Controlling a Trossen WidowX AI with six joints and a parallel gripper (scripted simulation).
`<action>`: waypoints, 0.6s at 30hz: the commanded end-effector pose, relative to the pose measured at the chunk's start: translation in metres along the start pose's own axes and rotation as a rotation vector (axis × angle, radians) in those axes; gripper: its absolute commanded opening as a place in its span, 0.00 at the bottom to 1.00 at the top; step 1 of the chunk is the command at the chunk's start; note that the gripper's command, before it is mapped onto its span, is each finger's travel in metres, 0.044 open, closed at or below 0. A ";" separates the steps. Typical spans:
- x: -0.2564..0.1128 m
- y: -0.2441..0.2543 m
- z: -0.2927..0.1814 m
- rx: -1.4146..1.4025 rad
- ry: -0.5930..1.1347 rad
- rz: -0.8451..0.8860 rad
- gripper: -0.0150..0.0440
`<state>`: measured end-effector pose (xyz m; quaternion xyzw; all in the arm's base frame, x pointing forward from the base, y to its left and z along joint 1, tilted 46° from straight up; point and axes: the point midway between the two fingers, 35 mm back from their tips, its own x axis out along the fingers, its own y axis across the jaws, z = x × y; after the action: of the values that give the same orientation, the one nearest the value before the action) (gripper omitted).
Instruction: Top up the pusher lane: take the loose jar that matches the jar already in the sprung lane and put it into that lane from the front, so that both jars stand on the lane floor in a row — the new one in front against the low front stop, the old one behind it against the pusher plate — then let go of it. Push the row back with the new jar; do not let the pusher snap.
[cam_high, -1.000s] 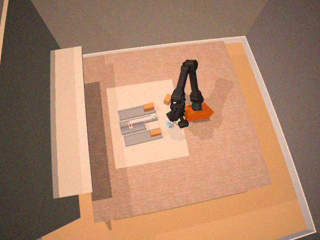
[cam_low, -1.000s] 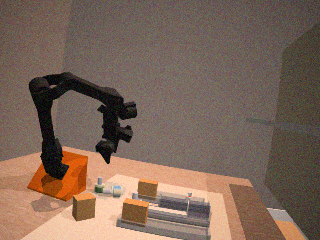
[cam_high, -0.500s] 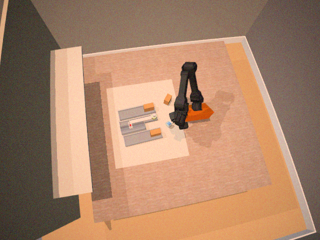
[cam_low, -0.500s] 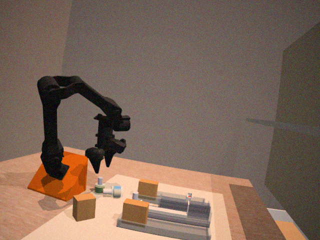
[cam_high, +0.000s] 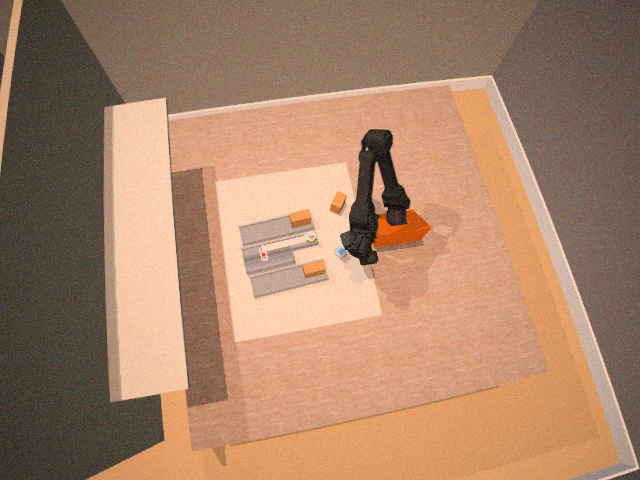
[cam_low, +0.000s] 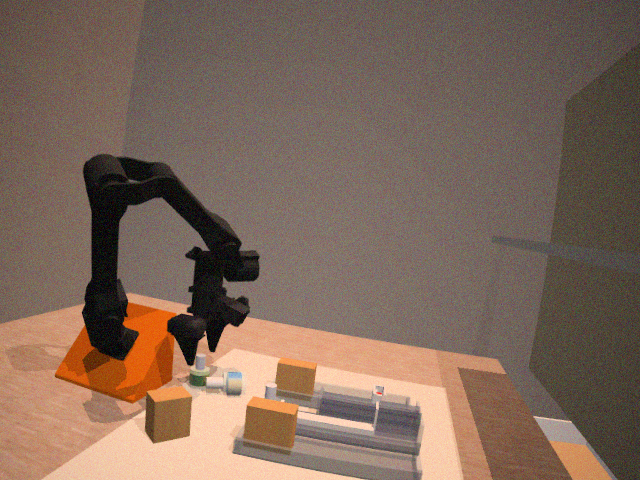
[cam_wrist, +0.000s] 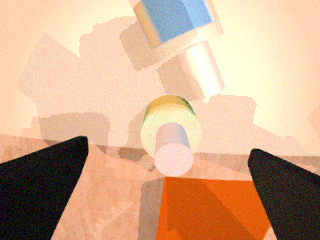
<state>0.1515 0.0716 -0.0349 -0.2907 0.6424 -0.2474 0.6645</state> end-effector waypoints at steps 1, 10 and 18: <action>0.006 -0.001 -0.002 -0.011 0.002 -0.012 1.00; 0.020 -0.001 -0.001 -0.011 0.002 -0.012 1.00; 0.033 -0.001 -0.002 -0.011 0.002 -0.013 1.00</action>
<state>0.1540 0.0551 -0.0525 -0.2900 0.6410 -0.2467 0.6664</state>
